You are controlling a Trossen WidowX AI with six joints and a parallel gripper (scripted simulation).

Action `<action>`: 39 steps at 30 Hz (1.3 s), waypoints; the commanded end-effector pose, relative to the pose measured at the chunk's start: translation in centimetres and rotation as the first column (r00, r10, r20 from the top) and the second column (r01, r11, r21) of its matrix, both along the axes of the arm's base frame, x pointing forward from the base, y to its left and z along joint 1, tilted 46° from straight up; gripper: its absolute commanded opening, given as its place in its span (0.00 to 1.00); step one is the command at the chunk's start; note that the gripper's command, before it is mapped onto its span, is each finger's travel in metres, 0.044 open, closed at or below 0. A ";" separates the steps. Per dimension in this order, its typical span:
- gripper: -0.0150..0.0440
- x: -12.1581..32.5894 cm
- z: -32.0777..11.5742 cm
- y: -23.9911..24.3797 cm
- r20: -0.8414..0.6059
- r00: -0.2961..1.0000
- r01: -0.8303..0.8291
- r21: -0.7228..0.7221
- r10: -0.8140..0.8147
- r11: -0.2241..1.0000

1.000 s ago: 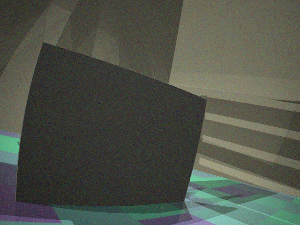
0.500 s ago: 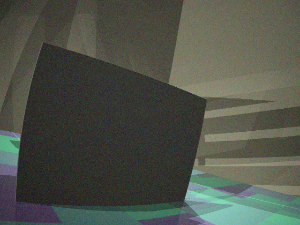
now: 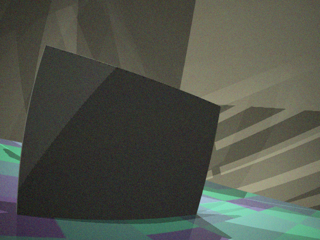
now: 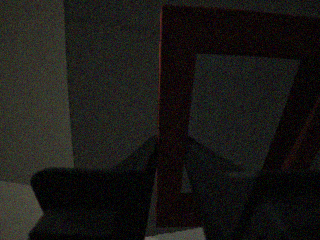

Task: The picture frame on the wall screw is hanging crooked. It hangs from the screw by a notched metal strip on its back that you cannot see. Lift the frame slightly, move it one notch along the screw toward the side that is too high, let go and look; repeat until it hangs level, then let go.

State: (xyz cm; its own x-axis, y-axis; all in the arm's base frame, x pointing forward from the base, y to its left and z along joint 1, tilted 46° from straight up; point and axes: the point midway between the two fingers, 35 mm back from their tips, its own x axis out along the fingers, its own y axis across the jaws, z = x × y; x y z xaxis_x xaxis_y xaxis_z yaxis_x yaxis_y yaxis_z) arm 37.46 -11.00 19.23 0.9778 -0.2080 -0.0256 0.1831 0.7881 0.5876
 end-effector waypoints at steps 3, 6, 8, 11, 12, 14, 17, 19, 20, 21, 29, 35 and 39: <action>0.25 0.0 0.2 0.2 0.002 1.000 0.002 0.005 -0.002 1.000; 0.25 0.1 0.2 0.3 0.002 1.000 0.002 0.005 -0.002 1.000; 0.25 0.1 0.2 0.3 0.002 1.000 0.002 0.005 -0.002 1.000; 0.25 0.1 0.3 0.4 0.002 1.000 0.002 0.005 -0.002 1.000; 0.25 0.1 0.3 0.4 0.002 1.000 0.002 0.005 -0.002 1.000; 0.25 0.1 0.4 0.5 0.002 1.000 0.002 0.005 -0.002 1.000; 0.25 0.1 0.4 0.5 0.002 1.000 0.002 0.005 -0.002 1.000; 0.25 0.1 0.5 0.6 0.002 1.000 0.002 0.005 -0.002 1.000; 0.25 0.1 0.5 0.6 0.002 1.000 0.002 0.005 -0.002 1.000; 0.25 0.1 0.5 0.6 0.002 1.000 0.002 0.005 -0.002 1.000; 0.25 0.2 0.6 0.8 0.002 1.000 0.002 0.005 -0.002 1.000; 0.25 0.2 0.7 0.9 0.002 1.000 0.002 0.005 -0.002 1.000; 0.25 0.2 0.7 0.9 0.002 1.000 0.002 0.005 -0.002 1.000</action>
